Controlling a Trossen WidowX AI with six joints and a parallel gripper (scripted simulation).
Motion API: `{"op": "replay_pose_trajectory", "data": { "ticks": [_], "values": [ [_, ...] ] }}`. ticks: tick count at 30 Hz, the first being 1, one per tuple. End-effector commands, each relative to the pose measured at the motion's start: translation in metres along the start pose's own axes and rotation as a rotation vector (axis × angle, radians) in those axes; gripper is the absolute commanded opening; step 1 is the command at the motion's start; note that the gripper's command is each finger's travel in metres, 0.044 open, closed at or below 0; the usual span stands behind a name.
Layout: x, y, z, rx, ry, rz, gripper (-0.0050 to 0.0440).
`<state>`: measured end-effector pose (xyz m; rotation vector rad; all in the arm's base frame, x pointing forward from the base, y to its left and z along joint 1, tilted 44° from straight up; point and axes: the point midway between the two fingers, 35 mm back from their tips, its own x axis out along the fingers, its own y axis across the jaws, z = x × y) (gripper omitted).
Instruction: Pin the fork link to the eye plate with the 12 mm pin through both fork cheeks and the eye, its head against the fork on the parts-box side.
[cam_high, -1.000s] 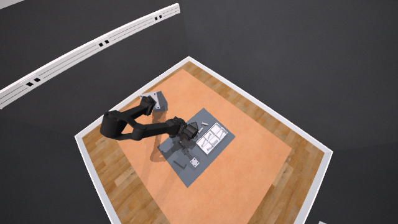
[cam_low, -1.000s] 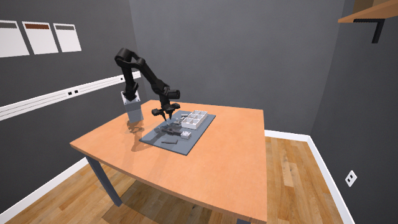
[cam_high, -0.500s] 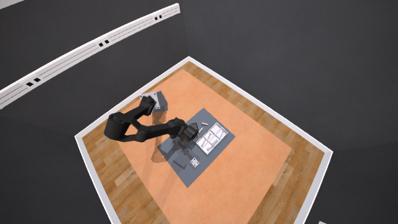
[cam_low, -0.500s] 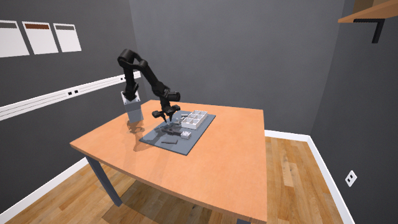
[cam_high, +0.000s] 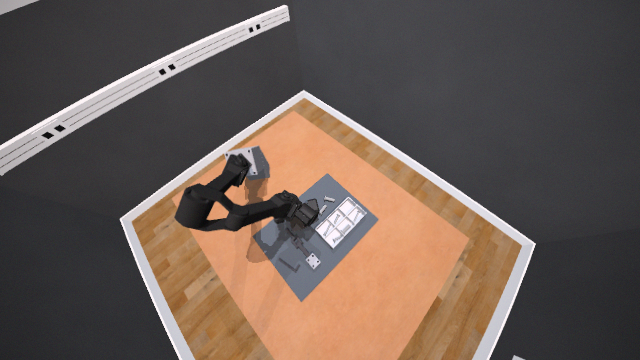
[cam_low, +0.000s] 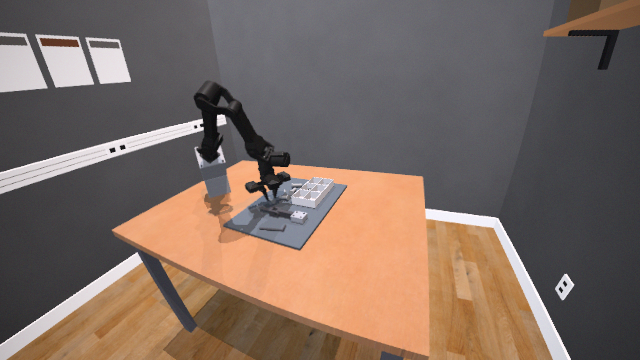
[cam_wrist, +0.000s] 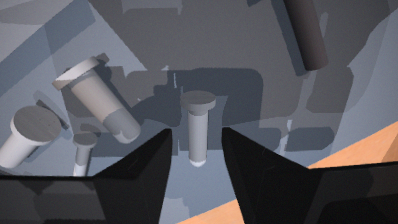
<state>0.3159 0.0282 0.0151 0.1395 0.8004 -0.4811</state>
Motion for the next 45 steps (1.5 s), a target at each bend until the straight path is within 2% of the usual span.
{"op": "replay_pose_trajectory", "data": {
  "ticks": [1,45],
  "values": [
    [0.0041,-0.0006,0.0007,-0.002,-0.001,0.001,0.015],
    [0.0073,-0.0002,0.0021,0.001,-0.006,0.002,0.015]
  ]
}}
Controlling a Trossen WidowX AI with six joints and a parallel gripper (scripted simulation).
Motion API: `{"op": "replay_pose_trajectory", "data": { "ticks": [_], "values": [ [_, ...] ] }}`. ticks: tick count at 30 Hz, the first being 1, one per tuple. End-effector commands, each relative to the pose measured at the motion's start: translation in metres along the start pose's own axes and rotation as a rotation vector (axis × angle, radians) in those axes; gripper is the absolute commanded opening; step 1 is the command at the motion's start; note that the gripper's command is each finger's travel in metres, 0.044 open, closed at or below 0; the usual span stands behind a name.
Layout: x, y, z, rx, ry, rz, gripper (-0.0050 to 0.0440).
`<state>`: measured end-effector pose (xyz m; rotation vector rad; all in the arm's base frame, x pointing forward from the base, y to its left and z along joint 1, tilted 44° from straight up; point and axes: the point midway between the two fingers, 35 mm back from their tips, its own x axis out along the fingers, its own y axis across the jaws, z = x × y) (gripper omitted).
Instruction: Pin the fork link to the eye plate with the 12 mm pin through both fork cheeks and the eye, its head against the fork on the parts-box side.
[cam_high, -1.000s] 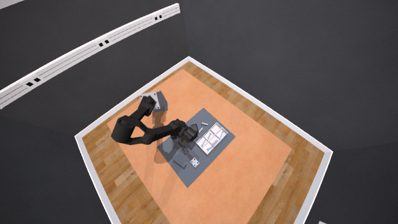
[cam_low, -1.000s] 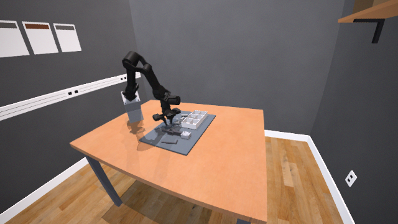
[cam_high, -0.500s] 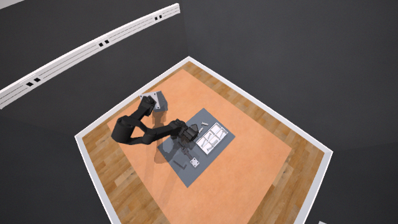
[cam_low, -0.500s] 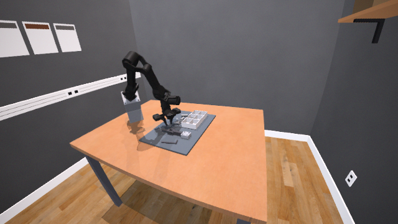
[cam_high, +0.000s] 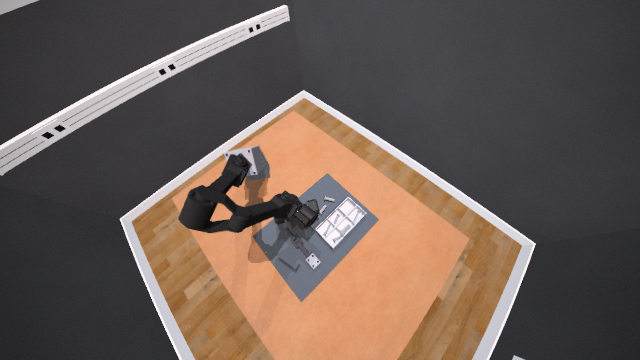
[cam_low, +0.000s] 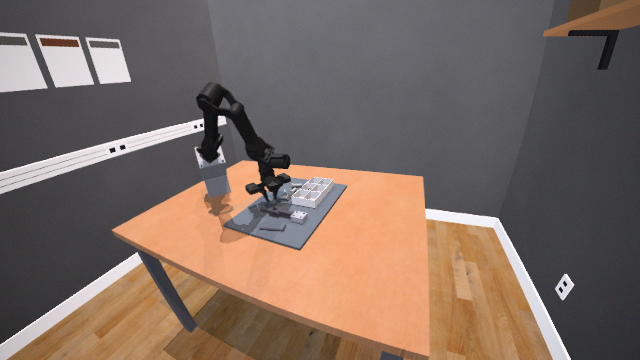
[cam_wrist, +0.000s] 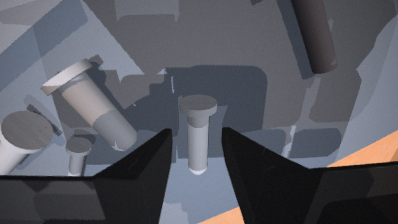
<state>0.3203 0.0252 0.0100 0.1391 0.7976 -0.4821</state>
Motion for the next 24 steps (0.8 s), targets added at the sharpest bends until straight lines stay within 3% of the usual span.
{"op": "replay_pose_trajectory", "data": {
  "ticks": [1,7,8,24],
  "values": [
    [-0.0001,0.0001,0.0018,0.0,-0.003,0.002,0.015],
    [-0.0001,0.0001,0.0018,0.0,-0.003,0.002,0.015],
    [-0.0001,0.0001,0.0018,0.0,-0.003,0.002,-0.005],
    [-0.0001,0.0001,0.0019,0.0,-0.003,0.002,-0.005]
  ]
}}
